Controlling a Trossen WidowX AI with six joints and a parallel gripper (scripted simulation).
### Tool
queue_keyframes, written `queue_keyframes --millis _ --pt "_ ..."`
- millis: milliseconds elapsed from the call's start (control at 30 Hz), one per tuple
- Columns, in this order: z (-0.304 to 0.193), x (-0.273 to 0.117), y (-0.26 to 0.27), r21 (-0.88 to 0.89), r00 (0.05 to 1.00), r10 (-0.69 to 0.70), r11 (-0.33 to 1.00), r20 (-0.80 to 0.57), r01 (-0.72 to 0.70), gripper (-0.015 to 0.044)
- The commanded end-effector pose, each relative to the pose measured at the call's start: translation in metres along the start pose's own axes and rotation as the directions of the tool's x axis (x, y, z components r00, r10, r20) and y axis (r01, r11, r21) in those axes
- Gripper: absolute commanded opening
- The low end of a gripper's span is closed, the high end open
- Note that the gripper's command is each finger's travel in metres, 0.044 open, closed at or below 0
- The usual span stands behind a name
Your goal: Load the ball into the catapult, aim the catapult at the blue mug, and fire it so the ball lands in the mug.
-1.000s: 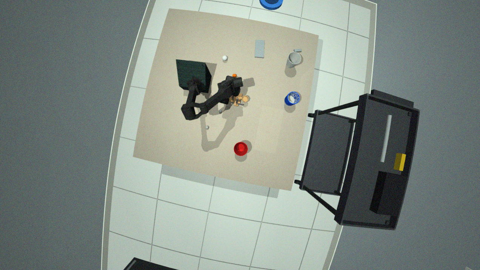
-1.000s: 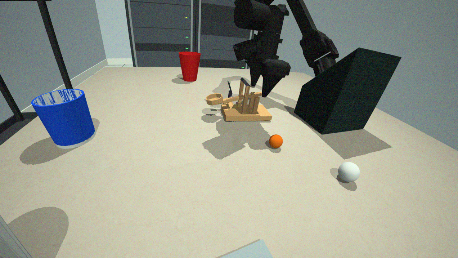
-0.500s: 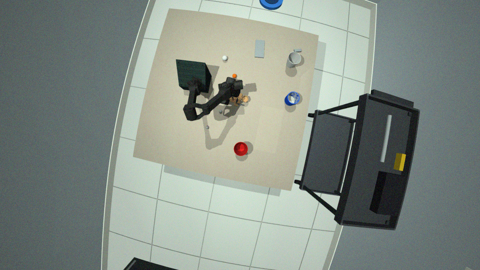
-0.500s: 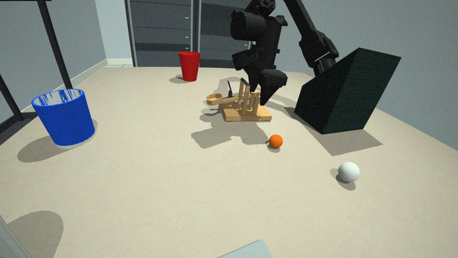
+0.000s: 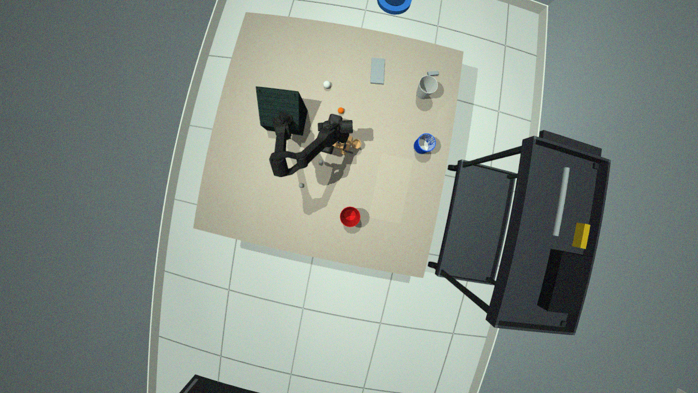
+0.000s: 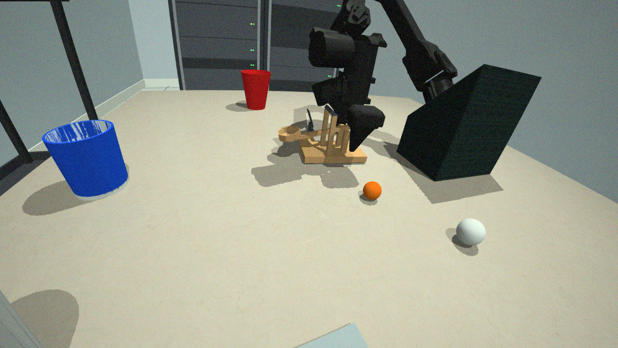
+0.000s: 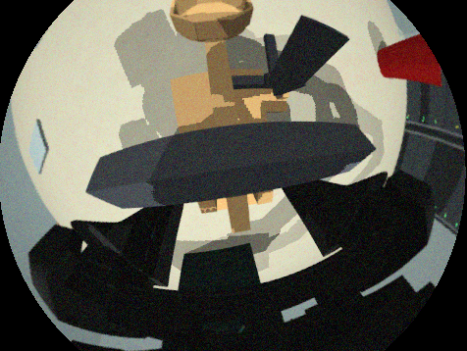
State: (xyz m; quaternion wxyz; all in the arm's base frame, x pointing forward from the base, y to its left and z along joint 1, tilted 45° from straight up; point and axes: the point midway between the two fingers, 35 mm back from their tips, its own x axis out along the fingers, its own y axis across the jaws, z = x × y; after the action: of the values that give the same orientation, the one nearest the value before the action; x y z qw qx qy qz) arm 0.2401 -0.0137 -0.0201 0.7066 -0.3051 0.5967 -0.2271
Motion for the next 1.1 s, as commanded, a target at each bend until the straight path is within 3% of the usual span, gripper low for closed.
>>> queue_keyframes --millis 0,333,533,667,867,1067 --pt "0.0 0.0 0.0 0.0 1.0 0.0 1.0 0.0 0.0 0.0414" --pt "0.0 0.0 0.0 0.0 1.0 0.0 1.0 0.0 0.0 0.0151" --pt "0.0 0.0 0.0 0.0 1.0 0.0 1.0 0.0 0.0 0.0111" --pt "0.001 -0.031 0.001 -0.001 1.0 0.002 1.0 -0.001 -0.002 0.0006" --pt "0.002 -0.051 0.001 0.022 1.0 -0.001 1.0 -0.001 0.001 0.0" --pt "0.029 -0.054 0.011 0.221 1.0 0.0 0.975 0.0 0.0 0.0"
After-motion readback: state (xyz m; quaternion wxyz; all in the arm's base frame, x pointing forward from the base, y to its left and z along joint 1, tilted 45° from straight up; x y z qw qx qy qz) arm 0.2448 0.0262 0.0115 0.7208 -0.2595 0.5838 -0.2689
